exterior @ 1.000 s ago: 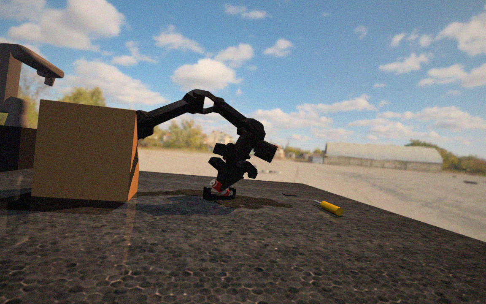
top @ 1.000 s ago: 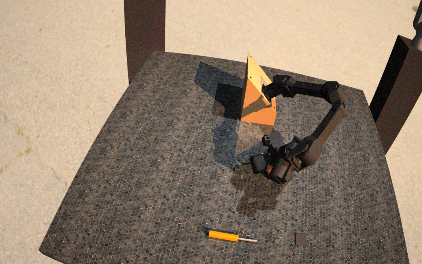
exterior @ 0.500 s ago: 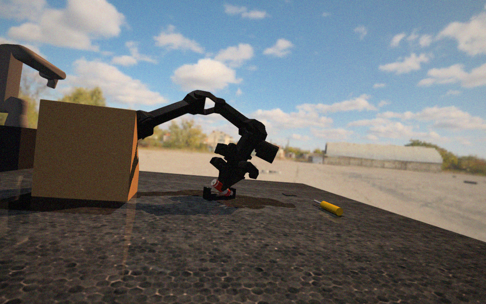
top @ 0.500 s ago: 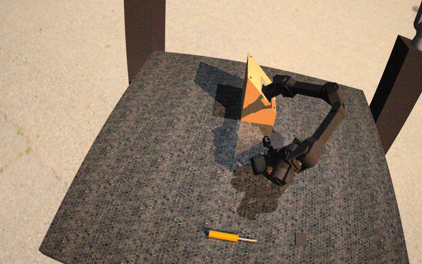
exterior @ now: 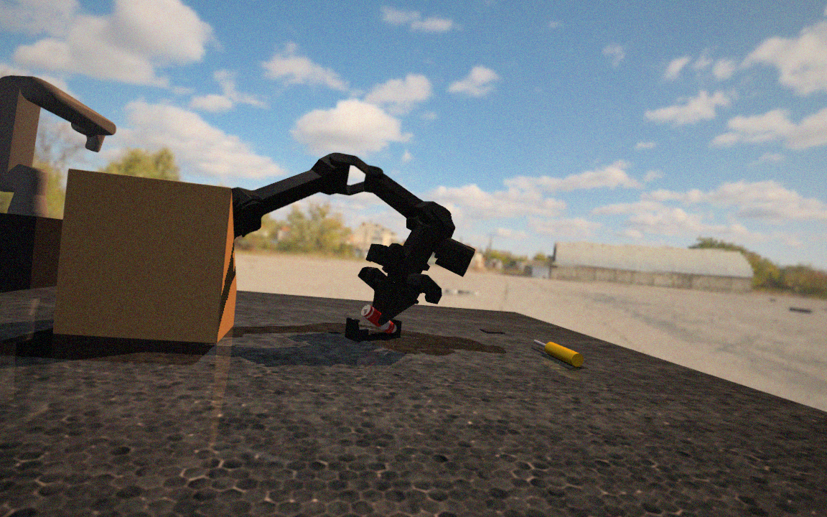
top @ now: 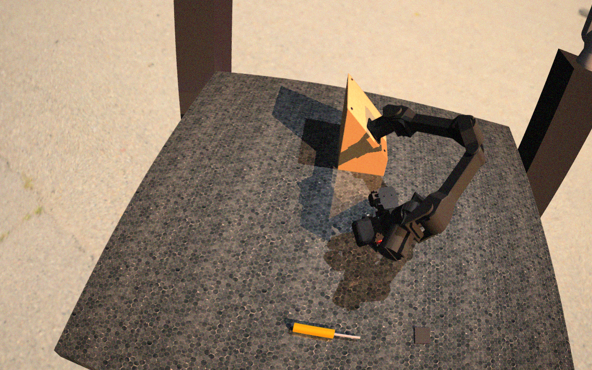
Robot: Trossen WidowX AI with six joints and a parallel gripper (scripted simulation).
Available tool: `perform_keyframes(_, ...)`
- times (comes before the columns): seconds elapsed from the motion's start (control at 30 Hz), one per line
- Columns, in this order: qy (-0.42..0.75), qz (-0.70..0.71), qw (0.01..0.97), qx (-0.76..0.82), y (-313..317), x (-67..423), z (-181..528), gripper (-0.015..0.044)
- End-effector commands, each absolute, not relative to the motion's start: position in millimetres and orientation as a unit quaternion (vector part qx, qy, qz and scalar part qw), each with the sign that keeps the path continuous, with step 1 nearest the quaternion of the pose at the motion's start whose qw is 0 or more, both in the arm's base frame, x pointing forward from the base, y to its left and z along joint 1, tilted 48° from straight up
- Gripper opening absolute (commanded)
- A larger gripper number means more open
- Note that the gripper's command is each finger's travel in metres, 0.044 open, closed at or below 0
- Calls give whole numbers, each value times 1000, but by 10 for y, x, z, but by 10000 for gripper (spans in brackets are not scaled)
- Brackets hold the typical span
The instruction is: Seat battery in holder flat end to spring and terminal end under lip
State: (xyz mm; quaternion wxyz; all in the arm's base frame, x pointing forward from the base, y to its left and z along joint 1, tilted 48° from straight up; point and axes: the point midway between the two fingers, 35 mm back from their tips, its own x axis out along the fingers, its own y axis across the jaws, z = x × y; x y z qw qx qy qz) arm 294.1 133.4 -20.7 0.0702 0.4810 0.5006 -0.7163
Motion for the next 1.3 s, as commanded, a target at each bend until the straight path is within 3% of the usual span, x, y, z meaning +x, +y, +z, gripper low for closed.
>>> perform_keyframes(0.0, 502, -707, 62, 494, 1356, 2970, -217, 76)
perform_keyframes(1.27, 499, -656, 8, 567, 1356, 2928, -331, 76)
